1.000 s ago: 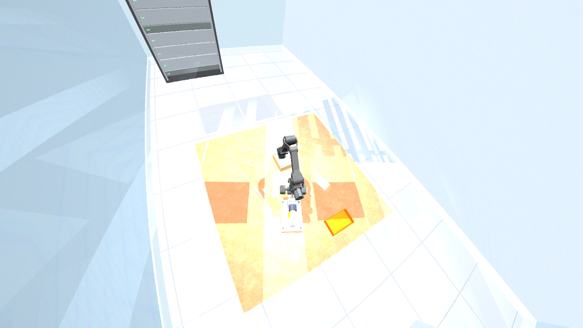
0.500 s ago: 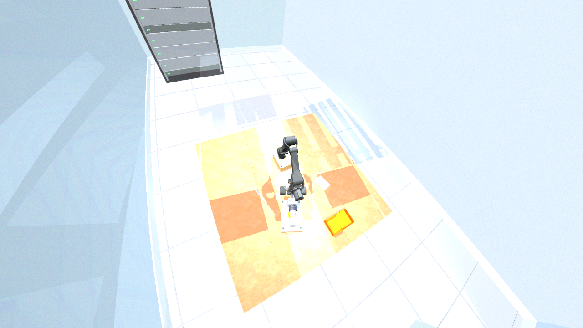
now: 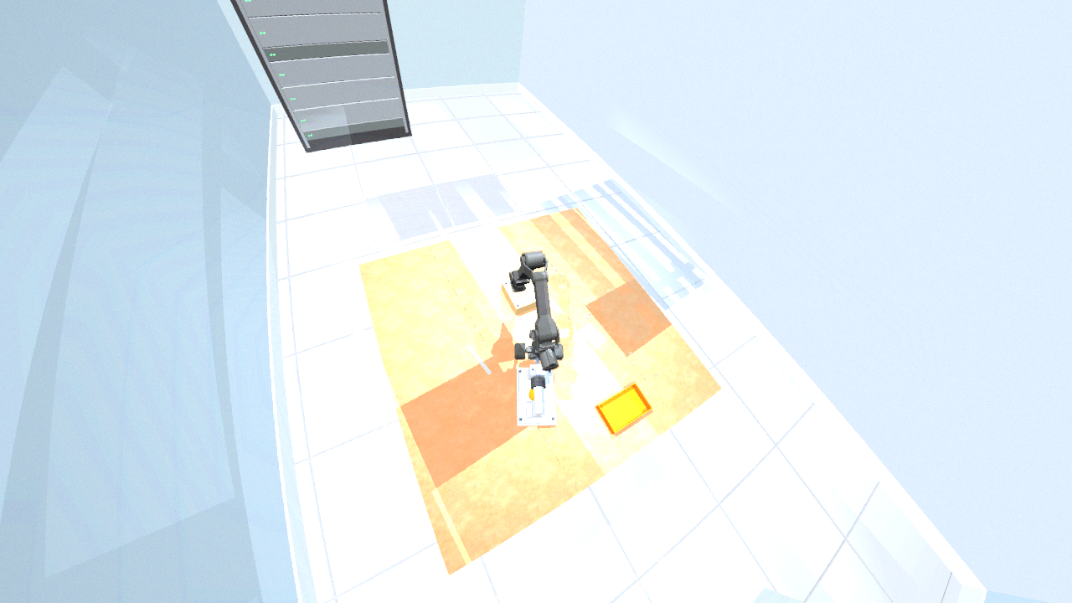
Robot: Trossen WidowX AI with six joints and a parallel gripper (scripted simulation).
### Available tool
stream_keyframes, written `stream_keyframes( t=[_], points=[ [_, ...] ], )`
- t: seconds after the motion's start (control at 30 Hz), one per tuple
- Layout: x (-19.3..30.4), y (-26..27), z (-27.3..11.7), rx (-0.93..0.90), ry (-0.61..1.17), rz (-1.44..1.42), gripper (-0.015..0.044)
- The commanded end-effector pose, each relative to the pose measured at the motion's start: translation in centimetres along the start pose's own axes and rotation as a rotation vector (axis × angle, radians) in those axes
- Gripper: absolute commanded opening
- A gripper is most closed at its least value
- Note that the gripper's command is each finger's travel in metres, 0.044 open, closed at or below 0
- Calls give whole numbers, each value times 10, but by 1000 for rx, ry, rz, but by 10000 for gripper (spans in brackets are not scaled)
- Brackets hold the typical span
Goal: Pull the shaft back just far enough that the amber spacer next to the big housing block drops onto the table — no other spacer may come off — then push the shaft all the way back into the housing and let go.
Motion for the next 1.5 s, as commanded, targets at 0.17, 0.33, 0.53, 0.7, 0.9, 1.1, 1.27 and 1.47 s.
stream_keyframes(
  t=[0.17, 0.33, 0.53, 0.7, 0.9, 1.1, 1.27, 1.47],
  points=[
    [6, 0, 0, -2, 8, -1, 0],
    [8, 0, 0, -2, 8, -1, 0],
    [10, 0, 0, -2, 9, -1, 0],
    [11, 0, 0, -2, 9, -1, 0],
    [12, 0, 0, -2, 9, -1, 0],
    [14, 0, -1, -2, 9, -1, 0],
    [15, 0, -1, -2, 9, -1, 0],
    [16, 0, -1, -2, 9, -1, 0]
  ],
)
Point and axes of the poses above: the point midway between the two fingers, 35 mm back from their tips, its own z axis out along the fingers, its own y axis across the jaws, x = y × z, the point moved 1 cm from there along -z, back along the fingers, and after that the axes turned 2 degrees about z, right-handed, at the moved point
